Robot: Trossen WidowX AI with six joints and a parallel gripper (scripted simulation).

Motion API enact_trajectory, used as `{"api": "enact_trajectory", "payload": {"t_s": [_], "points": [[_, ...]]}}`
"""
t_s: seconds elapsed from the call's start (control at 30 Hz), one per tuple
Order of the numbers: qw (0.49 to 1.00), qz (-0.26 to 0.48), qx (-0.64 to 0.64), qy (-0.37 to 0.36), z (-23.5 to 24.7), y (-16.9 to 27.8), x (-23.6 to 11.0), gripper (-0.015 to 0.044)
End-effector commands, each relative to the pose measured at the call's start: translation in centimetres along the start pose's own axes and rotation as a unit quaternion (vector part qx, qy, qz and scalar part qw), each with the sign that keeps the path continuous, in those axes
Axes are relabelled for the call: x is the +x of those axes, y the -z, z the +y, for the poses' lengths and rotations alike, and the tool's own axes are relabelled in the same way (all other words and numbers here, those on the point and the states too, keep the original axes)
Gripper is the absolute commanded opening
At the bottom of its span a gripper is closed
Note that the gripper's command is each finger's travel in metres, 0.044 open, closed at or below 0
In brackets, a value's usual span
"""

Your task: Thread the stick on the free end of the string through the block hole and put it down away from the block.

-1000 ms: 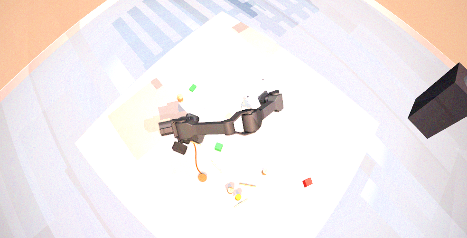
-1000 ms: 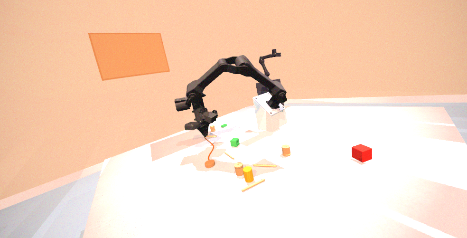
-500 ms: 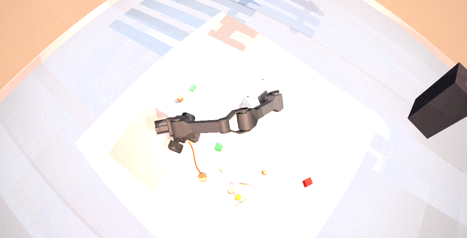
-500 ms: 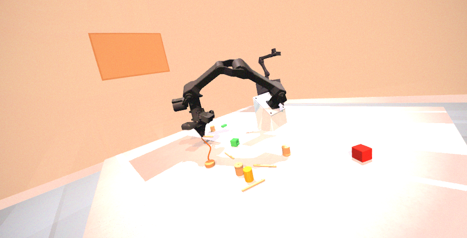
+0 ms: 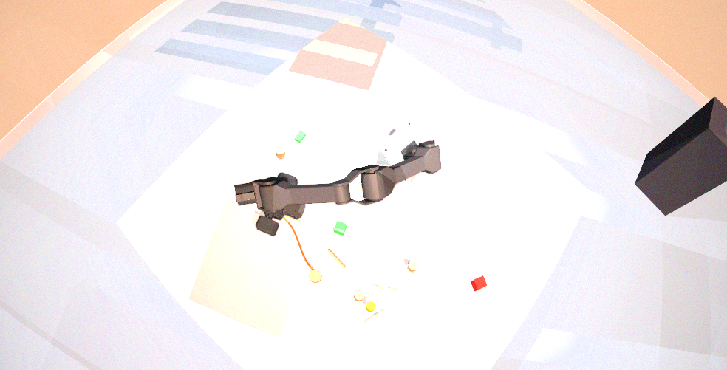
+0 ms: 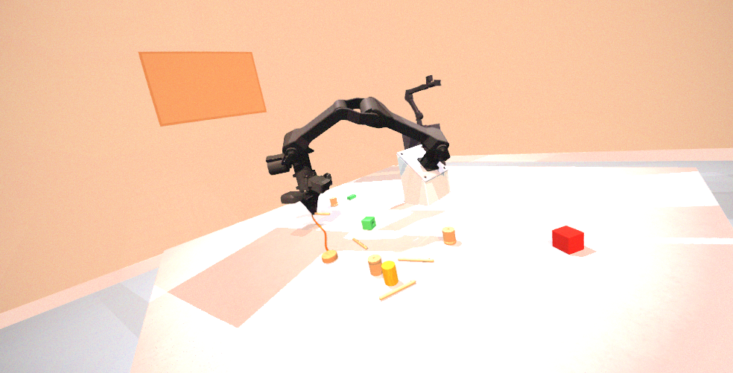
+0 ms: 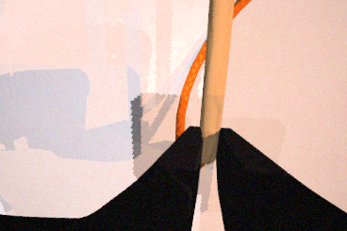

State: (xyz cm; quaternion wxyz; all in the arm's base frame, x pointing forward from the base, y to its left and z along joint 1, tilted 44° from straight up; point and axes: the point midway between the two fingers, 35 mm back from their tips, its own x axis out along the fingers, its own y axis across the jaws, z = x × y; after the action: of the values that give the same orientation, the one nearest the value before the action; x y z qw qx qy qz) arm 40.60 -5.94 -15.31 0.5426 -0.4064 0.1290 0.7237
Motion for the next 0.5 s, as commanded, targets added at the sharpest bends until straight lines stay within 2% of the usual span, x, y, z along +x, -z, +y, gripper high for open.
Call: {"api": "enact_trajectory", "payload": {"t_s": [0.0, 0.47], "points": [[1.000, 0.004, -0.003, 0.000, 0.0, 0.7, -0.3, 0.0000], [1.000, 0.005, -0.003, 0.001, 0.2, 2.3, -0.2, 0.0000]]}}
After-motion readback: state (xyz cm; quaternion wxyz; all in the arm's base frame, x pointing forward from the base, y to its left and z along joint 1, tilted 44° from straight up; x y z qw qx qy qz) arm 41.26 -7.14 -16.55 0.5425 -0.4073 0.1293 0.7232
